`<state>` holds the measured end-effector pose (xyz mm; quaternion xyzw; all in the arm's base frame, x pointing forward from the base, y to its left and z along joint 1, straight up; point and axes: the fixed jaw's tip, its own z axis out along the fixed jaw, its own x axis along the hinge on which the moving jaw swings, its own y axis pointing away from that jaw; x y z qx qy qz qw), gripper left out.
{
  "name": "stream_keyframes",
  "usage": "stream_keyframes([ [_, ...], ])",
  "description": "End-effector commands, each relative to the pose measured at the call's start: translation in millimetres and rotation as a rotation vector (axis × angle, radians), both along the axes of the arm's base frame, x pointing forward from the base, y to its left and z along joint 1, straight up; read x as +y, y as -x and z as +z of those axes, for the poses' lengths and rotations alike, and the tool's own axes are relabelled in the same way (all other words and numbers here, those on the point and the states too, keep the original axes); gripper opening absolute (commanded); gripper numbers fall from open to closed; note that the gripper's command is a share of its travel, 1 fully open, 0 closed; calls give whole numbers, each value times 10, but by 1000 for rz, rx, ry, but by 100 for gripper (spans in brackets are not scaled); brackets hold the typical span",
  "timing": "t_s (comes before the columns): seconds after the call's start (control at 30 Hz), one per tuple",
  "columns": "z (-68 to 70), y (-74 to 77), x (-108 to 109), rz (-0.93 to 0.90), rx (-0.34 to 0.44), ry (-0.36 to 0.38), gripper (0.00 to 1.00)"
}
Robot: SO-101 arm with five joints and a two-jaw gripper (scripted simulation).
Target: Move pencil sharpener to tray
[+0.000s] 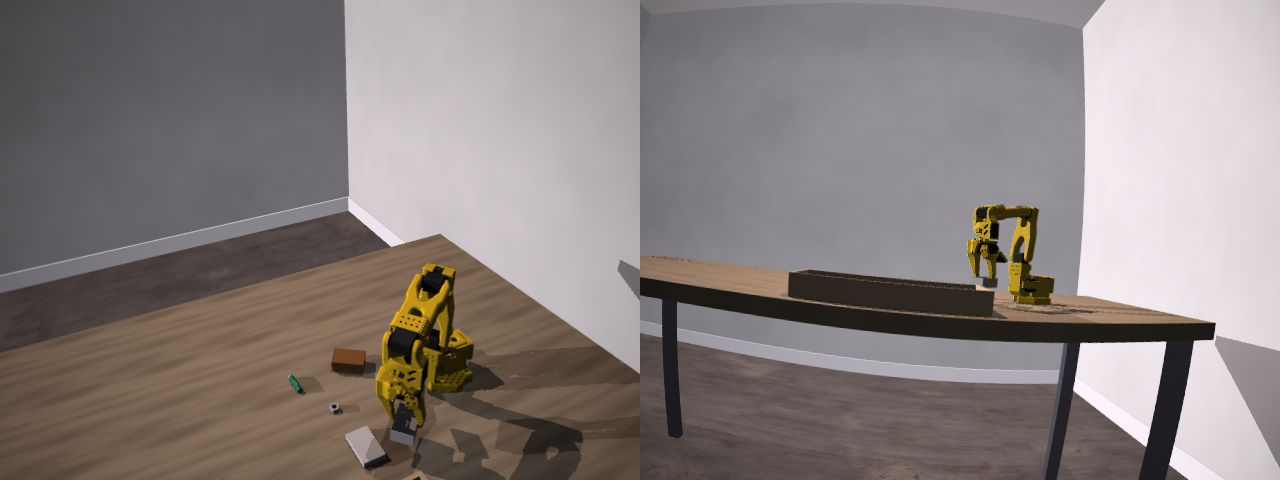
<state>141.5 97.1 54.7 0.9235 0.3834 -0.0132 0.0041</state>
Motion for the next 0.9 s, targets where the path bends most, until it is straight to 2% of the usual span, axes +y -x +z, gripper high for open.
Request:
stream_keyframes([
  [0.0, -20, -39, 9, -2, -21, -18, 21],
  [0.6, -246, -32, 4, -2, -21, -18, 21],
  [0.87, -297, -26, -1, -2, -21, -18, 21],
])
